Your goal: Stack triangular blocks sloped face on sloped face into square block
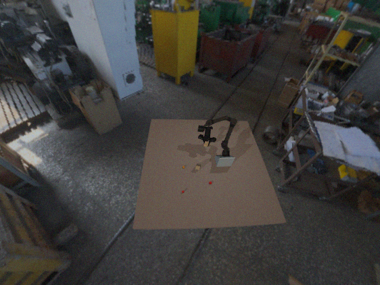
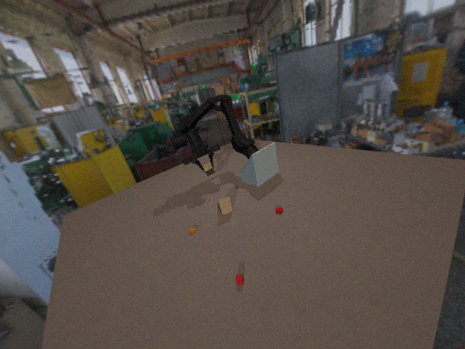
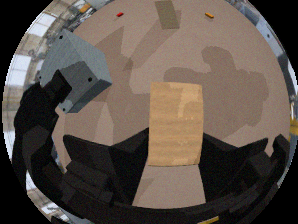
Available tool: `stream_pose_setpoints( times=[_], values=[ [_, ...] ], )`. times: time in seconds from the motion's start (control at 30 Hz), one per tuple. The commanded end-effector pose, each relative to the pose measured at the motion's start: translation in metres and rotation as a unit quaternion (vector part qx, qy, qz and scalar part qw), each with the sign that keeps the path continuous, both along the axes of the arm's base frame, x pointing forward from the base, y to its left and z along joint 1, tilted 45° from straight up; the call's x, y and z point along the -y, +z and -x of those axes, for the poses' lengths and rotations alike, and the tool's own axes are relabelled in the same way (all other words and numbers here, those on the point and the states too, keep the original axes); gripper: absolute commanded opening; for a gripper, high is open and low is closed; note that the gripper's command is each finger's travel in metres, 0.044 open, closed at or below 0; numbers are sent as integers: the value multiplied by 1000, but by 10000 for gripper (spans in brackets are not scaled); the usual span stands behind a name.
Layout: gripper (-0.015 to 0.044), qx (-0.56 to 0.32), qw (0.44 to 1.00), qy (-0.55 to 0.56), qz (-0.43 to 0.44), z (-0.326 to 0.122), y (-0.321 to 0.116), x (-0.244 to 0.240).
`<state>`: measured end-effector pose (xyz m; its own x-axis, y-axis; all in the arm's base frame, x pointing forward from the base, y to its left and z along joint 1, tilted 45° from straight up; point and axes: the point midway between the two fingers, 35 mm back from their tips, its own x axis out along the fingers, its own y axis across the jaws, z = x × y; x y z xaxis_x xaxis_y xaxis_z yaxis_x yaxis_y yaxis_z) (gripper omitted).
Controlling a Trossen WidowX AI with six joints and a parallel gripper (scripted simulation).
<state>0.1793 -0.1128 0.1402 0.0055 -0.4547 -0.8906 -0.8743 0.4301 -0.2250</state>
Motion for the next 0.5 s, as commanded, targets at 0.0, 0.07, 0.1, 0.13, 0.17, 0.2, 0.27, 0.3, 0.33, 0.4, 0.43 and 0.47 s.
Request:
stream_pose_setpoints(
  times=[0.0, 0.07, 0.1, 0.13, 0.17, 0.2, 0.27, 0.3, 0.33, 0.4, 0.43, 0.47],
  values=[
    [0, 20, 999, 46, -12, -1, 4, 0],
    [0, 29, 997, 71, -15, -2, 7, 0],
    [0, 34, 996, 83, -16, -2, 8, 0],
    [0, 38, 995, 94, -16, -3, 10, 1],
    [0, 41, 994, 100, -16, -3, 10, 1],
    [0, 42, 994, 102, -16, -3, 11, 1],
    [0, 42, 994, 102, -16, -3, 11, 1],
    [0, 42, 994, 102, -16, -3, 11, 1],
    [0, 42, 994, 102, -16, -4, 11, 0],
    [0, 42, 994, 102, -18, -8, 9, -3],
    [0, 42, 994, 102, -20, -11, 8, -5],
    [0, 42, 994, 102, -21, -14, 7, -8]
  ],
)
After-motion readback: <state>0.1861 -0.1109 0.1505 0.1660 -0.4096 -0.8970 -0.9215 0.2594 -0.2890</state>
